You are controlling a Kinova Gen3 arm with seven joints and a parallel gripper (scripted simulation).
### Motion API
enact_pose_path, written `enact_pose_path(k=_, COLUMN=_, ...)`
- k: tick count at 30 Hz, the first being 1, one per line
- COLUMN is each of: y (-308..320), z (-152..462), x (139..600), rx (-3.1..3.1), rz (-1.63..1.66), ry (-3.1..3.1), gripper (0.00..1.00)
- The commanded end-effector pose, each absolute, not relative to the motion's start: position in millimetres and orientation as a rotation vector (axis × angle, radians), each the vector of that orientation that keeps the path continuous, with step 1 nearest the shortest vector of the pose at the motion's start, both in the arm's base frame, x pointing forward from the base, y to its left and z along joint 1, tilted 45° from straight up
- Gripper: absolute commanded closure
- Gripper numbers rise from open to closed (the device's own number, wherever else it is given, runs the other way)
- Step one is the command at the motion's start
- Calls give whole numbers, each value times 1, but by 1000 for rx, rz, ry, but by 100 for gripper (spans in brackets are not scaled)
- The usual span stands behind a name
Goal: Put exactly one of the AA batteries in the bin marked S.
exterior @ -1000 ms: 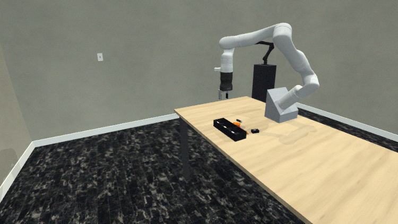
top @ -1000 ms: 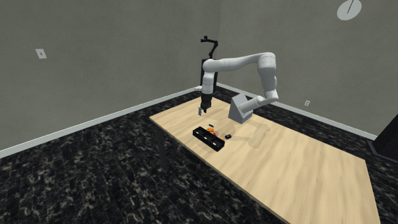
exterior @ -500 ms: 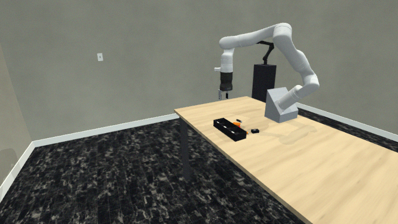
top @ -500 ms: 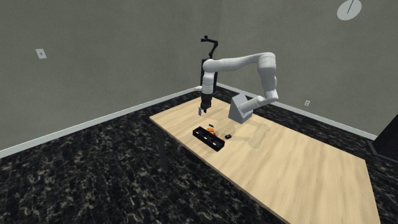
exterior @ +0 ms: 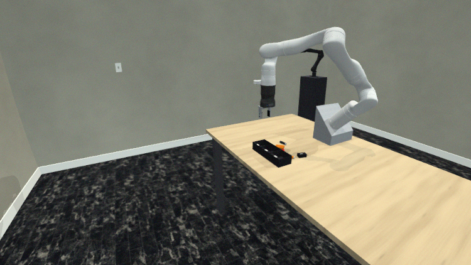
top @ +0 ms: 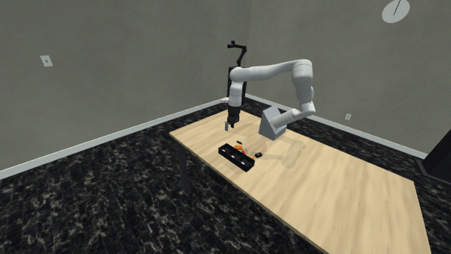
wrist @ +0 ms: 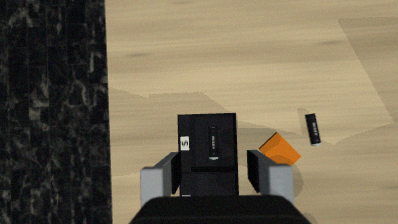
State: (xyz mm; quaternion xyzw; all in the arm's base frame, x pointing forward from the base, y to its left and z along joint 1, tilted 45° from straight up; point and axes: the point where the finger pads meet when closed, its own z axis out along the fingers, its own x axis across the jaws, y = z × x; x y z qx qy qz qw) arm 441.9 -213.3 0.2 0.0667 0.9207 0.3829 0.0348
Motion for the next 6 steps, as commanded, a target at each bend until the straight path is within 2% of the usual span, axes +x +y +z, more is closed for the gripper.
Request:
enact_pose_path(k=1, y=-216, z=1, x=441, rx=209, rz=1171, ry=2831, gripper=0)
enact_pose_path(k=6, y=-216, z=1, x=441, rx=209, rz=1171, ry=2831, gripper=0)
